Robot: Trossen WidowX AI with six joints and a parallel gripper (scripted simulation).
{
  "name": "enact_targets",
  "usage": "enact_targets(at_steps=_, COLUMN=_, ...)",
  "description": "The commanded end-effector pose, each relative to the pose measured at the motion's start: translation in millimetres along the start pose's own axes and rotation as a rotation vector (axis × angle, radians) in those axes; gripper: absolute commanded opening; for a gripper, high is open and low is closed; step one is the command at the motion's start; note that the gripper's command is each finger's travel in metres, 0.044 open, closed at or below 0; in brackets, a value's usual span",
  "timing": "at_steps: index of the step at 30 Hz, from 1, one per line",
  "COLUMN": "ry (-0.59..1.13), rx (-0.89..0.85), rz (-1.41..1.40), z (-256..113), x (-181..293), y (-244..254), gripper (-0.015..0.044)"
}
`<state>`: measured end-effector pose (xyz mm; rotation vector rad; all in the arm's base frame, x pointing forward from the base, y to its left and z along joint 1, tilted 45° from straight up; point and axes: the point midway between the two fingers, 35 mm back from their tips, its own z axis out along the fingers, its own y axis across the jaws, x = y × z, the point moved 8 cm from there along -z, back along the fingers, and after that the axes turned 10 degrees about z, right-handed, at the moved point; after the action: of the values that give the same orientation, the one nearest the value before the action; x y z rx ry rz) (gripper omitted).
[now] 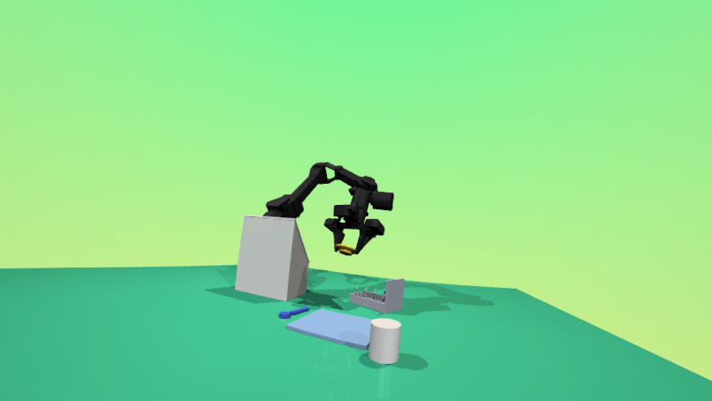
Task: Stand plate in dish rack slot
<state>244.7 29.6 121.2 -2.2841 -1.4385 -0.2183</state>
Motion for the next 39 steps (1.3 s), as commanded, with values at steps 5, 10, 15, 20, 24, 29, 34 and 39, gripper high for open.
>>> enact_targets(at_steps=5, ry=-0.181, rx=-0.097, rz=-0.131, z=26, x=7, y=-4, gripper=0.0)
enact_targets(at_steps=10, ry=-0.275, rx=-0.164, rz=-0.21, z=39, x=11, y=-6, gripper=0.0)
enact_targets(at_steps=15, ry=-0.361, rx=-0.237, rz=-0.287, z=51, x=16, y=-10, gripper=0.0)
enact_targets(at_steps=20, ry=-0.439, rx=-0.317, rz=-0.362, z=62, x=21, y=-14, gripper=0.0)
enact_targets(at_steps=24, ry=-0.496, rx=-0.386, rz=-0.42, z=70, x=25, y=-18, gripper=0.0)
enact_targets(at_steps=29, ry=-0.56, rx=-0.476, rz=-0.49, z=80, x=30, y=-23, gripper=0.0)
enact_targets(at_steps=34, ry=-0.614, rx=-0.573, rz=-0.556, z=88, x=35, y=-30, gripper=0.0)
enact_targets(at_steps=39, ry=-0.66, rx=-0.674, rz=-0.617, z=95, x=40, y=-38, gripper=0.0)
